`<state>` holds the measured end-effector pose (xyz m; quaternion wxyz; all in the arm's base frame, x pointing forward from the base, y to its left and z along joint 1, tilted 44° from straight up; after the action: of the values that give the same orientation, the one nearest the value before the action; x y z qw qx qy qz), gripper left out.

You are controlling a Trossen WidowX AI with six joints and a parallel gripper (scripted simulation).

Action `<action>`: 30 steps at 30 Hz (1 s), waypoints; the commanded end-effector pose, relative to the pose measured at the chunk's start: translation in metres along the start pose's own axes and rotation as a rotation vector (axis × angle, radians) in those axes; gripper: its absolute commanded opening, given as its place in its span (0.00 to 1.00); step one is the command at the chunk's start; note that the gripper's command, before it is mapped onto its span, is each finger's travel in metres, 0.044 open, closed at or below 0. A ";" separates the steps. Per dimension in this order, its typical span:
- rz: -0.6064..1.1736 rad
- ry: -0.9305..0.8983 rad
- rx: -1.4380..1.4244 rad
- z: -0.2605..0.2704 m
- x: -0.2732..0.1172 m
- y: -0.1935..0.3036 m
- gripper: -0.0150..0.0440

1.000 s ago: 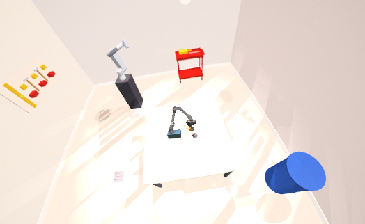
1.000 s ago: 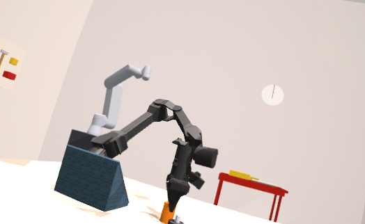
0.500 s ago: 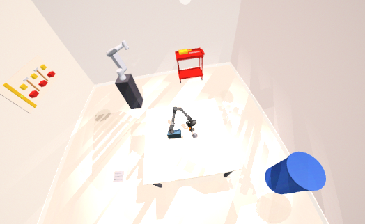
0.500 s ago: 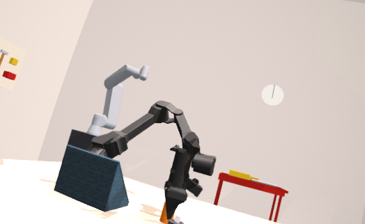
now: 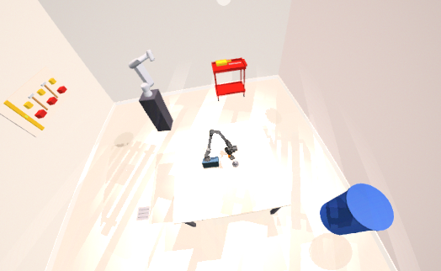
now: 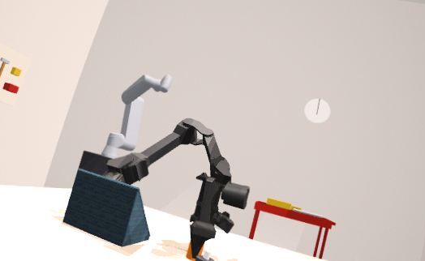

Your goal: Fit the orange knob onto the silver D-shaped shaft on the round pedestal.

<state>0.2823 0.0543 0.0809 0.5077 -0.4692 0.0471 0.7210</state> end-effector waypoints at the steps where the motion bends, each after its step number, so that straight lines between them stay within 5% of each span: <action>1: -0.004 -0.004 0.004 0.000 0.000 0.000 0.56; 6: -0.004 -0.004 0.004 0.000 0.000 0.000 0.50; 12: -0.001 0.003 0.004 -0.003 -0.020 -0.004 0.25; 30: 0.001 0.001 0.005 0.003 -0.135 -0.006 0.25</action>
<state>0.2932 -0.0235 0.1679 0.5093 -0.4637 0.0514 0.7232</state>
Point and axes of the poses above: the point midway between the two fingers, 35 mm back from their tips, its own x axis out along the fingers, its own z axis across the jaws, y = z × x, the point moved 10 cm from there along -x, back along the fingers, and after that the axes turned 14 degrees about -x, right-handed, at the moved point
